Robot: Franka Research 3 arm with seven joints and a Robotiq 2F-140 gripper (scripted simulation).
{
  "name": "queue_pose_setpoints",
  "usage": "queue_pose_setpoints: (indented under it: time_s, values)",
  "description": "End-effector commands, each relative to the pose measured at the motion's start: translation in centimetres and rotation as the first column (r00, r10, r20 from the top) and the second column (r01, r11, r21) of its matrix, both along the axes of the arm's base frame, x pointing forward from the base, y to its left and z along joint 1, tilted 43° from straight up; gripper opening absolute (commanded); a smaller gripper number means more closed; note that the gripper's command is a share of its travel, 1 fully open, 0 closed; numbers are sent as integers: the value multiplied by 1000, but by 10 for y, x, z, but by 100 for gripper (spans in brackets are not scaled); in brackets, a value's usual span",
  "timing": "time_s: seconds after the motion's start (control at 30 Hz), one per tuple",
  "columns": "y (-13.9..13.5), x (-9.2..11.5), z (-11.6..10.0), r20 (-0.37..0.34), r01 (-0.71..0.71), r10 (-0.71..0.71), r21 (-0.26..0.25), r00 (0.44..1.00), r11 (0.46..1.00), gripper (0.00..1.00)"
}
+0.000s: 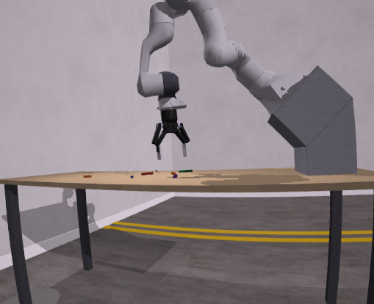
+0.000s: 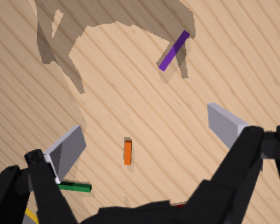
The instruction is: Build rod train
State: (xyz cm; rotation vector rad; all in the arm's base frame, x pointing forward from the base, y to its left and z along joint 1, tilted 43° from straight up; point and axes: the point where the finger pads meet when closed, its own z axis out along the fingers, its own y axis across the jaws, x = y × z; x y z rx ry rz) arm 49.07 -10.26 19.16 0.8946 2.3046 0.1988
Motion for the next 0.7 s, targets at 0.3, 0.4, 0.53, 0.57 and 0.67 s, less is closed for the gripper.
queue_pose_setpoints:
  time_s: [0.3, 0.4, 0.53, 0.57, 0.67]
  values:
    - [-4, 7, 6, -17, -244, 245, -195, 969, 950, 100]
    - [-5, 8, 7, -28, -276, 277, -222, 961, 935, 100]
    - [-5, 10, 8, -45, -323, 323, -261, 945, 910, 100]
    - [-6, 11, 9, -50, -335, 334, -271, 941, 903, 100]
    - [-6, 12, 10, -64, -370, 368, -299, 928, 880, 100]
